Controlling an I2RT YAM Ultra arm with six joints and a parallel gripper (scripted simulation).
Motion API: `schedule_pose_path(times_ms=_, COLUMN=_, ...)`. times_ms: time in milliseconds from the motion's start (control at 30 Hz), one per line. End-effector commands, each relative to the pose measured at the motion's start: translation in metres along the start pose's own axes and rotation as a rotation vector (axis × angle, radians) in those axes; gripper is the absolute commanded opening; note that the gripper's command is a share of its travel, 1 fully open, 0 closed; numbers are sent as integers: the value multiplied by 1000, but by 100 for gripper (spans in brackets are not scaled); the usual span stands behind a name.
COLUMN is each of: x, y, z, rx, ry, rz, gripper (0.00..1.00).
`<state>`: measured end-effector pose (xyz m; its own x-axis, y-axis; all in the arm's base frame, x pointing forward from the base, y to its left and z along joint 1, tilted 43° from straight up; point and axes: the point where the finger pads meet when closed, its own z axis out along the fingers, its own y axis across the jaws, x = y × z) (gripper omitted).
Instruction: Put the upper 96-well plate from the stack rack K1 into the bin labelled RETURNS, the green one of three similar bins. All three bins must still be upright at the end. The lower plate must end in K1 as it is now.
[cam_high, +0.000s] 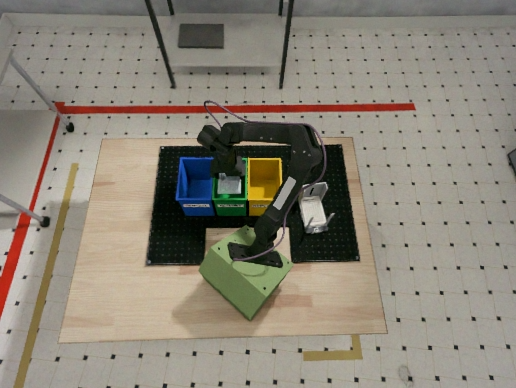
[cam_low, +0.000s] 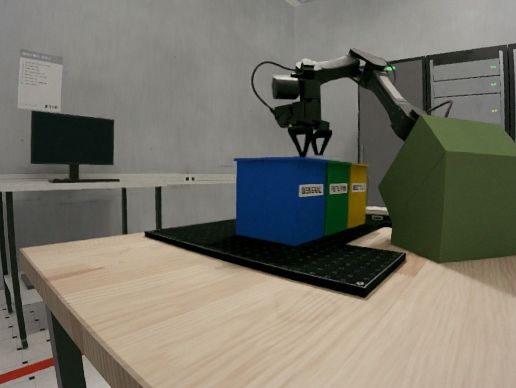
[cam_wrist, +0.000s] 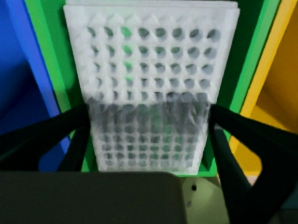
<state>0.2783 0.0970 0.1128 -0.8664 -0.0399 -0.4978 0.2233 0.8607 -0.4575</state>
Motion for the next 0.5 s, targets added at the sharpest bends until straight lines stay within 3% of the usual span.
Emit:
schedule_pose_path(times_ms=0, x=-16, y=7, z=-13, rx=-46, ry=-57, rz=28, gripper=0)
schedule_pose_path(times_ms=467, x=-14, y=1, z=-9, rx=-35, ry=-48, rz=31, gripper=0)
